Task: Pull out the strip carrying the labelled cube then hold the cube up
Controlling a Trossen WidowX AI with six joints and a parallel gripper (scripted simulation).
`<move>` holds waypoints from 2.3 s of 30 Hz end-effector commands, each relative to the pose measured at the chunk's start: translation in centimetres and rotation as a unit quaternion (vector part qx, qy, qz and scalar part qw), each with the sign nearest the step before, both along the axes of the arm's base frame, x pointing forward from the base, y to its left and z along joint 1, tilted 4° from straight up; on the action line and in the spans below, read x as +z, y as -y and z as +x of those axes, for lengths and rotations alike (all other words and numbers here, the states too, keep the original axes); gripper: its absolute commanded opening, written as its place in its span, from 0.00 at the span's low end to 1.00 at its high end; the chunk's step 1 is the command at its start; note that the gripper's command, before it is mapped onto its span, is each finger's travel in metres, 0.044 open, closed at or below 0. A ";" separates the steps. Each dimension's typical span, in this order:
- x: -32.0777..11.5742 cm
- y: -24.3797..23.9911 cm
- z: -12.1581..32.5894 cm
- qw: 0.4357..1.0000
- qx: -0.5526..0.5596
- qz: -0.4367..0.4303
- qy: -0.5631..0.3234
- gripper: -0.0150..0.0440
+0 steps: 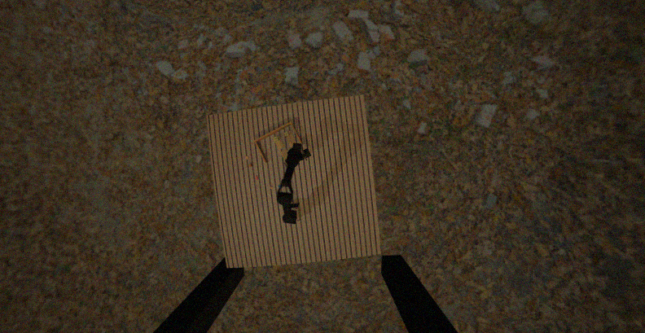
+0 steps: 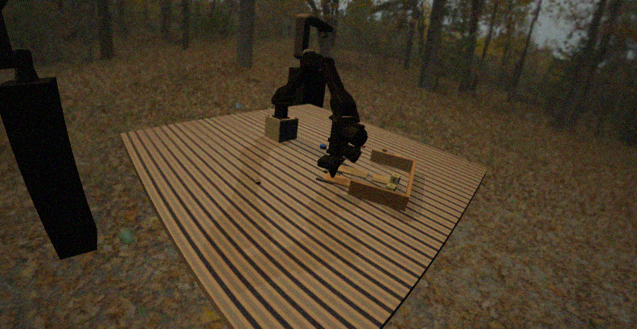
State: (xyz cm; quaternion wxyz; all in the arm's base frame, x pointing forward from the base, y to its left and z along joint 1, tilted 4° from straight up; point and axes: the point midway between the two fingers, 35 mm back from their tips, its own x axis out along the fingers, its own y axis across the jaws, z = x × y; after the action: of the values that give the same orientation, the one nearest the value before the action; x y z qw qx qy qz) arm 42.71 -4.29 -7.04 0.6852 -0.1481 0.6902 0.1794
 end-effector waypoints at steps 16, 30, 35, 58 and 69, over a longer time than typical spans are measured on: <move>-0.2 0.0 0.0 1.000 -0.002 -0.001 0.000 0.25; -0.3 0.0 0.0 1.000 -0.002 -0.001 0.000 0.25; -0.4 0.0 0.0 1.000 -0.002 -0.001 0.000 0.25; -0.6 0.0 0.2 1.000 -0.002 -0.001 0.000 0.25; -0.7 0.0 0.5 1.000 -0.002 -0.001 0.000 0.25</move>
State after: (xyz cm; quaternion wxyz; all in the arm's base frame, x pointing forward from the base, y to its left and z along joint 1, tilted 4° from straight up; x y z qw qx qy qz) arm 43.17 -4.27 -7.35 0.6872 -0.1489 0.6882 0.1787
